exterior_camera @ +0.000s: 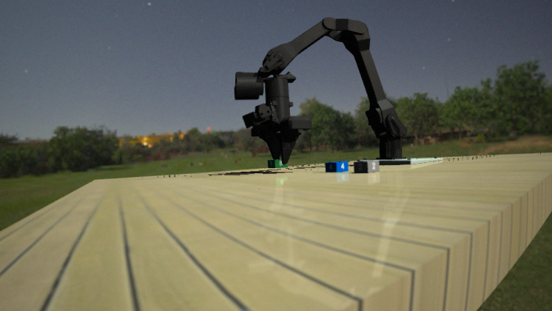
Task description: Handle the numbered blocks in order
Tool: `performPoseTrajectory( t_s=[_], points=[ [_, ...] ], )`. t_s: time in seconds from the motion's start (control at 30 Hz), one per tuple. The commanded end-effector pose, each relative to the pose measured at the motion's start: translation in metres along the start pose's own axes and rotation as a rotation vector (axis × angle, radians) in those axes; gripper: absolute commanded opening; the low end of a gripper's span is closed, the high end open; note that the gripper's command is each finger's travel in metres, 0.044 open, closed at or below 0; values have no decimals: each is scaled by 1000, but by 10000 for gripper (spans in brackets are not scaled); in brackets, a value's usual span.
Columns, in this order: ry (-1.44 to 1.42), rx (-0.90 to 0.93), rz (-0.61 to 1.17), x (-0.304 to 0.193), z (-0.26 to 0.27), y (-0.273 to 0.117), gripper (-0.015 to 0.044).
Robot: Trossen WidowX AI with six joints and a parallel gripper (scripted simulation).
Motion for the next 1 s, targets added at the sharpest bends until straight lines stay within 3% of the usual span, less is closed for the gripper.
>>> performPoseTrajectory(
  t_s=[0.0, 0.43, 0.77, 0.9, 0.97],
  points=[
    [-2, 3, 5, -1, 0, 7, 120],
    [-2, 3, 5, -1, 0, 11, 120],
    [-2, 3, 5, -1, 0, 11, 383],
    [-2, 3, 5, -1, 0, 8, 400],
    [-2, 3, 5, 0, 0, -13, 400]
  ],
)
Point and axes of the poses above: the point midway between the two fingers, 35 mm back from their tips, its own y axis out along the fingers, its own z axis across the jaws, x = y × z, the point moved 10 cm from there along -y, back along the fingers, and after that the axes turned 11 degrees about y, right-handed, at the moved point
